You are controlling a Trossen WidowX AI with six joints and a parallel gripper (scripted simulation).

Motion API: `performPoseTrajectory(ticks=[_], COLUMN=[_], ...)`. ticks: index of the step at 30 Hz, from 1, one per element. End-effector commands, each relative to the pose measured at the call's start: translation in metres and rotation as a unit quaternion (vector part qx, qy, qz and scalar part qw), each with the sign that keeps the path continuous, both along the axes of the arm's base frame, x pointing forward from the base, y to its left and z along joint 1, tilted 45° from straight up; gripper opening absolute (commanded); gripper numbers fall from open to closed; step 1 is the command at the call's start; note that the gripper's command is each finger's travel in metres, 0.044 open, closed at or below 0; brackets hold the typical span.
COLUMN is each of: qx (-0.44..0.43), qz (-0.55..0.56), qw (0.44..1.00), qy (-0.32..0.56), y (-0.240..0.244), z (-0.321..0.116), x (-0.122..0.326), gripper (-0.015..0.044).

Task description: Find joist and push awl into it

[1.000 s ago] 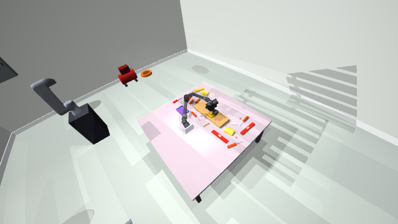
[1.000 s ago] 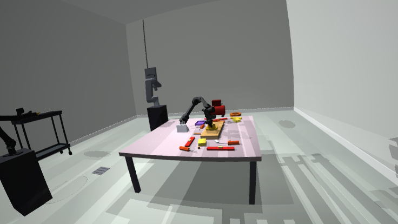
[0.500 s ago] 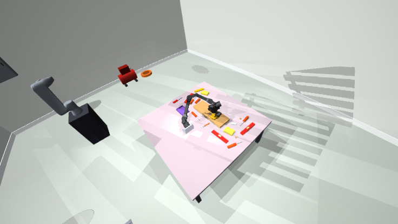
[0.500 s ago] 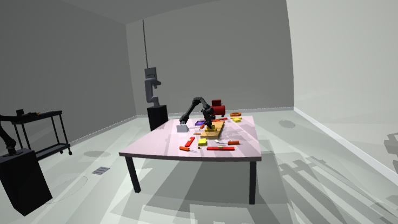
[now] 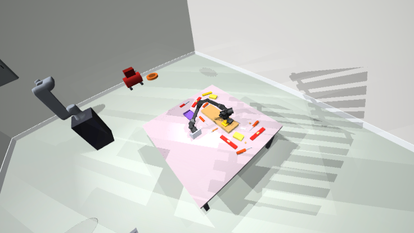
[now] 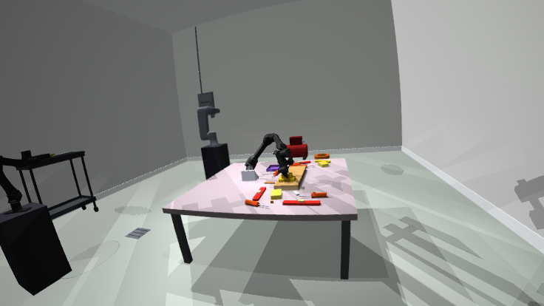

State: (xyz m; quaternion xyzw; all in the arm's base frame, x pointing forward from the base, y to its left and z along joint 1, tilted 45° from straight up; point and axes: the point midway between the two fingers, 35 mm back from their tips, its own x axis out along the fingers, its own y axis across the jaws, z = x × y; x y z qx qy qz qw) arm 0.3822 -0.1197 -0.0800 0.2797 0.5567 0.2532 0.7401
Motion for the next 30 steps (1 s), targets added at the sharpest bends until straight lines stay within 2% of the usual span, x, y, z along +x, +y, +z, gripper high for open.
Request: performPoseTrajectory(ticks=[1, 13, 23, 30], qx=[-0.003, -0.004, -0.002, -0.003], qz=[-0.001, -0.001, -0.001, -0.001], qw=[1.0, 1.0, 1.0, 1.0], qy=[0.001, 0.001, 0.0, 0.0], y=[-0.011, -0.036, -0.032, -0.048], z=[-0.01, -0.033, -0.029, -0.017], x=[-0.001, 0.001, 0.002, 0.005], gripper=[0.0, 0.0, 0.0, 0.0])
